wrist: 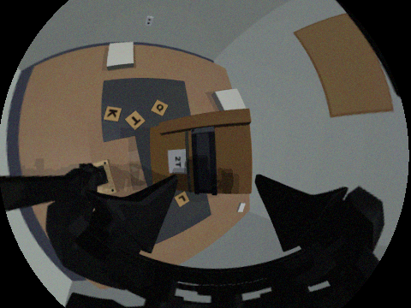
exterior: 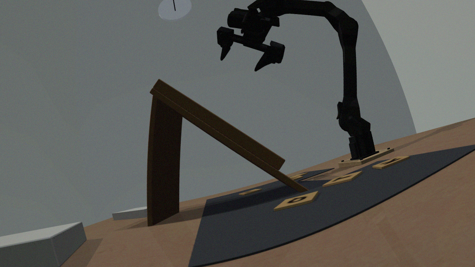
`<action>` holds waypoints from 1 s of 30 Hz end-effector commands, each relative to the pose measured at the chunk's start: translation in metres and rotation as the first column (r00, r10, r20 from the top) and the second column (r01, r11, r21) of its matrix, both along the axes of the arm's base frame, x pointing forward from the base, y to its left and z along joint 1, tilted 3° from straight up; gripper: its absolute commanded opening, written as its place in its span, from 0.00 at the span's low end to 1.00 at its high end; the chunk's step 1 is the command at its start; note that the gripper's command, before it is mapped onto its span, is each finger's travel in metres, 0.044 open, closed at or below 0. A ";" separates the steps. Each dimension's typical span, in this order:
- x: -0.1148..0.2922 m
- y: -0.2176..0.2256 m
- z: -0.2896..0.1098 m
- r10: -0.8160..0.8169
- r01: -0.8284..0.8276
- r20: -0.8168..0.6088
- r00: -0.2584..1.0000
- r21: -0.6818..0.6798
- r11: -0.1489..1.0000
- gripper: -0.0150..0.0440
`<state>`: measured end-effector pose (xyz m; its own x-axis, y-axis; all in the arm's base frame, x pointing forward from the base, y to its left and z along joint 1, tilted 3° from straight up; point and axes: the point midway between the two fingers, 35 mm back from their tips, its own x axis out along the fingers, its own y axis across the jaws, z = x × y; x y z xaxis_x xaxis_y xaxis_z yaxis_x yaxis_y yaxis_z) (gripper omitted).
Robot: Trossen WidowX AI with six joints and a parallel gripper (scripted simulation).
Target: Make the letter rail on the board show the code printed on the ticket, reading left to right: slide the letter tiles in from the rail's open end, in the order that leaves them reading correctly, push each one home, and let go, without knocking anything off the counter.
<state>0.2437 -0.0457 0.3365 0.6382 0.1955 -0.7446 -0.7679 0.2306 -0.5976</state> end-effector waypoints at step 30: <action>-0.056 -0.019 -0.024 0.047 -0.028 0.248 0.968 -0.080 0.996 1.00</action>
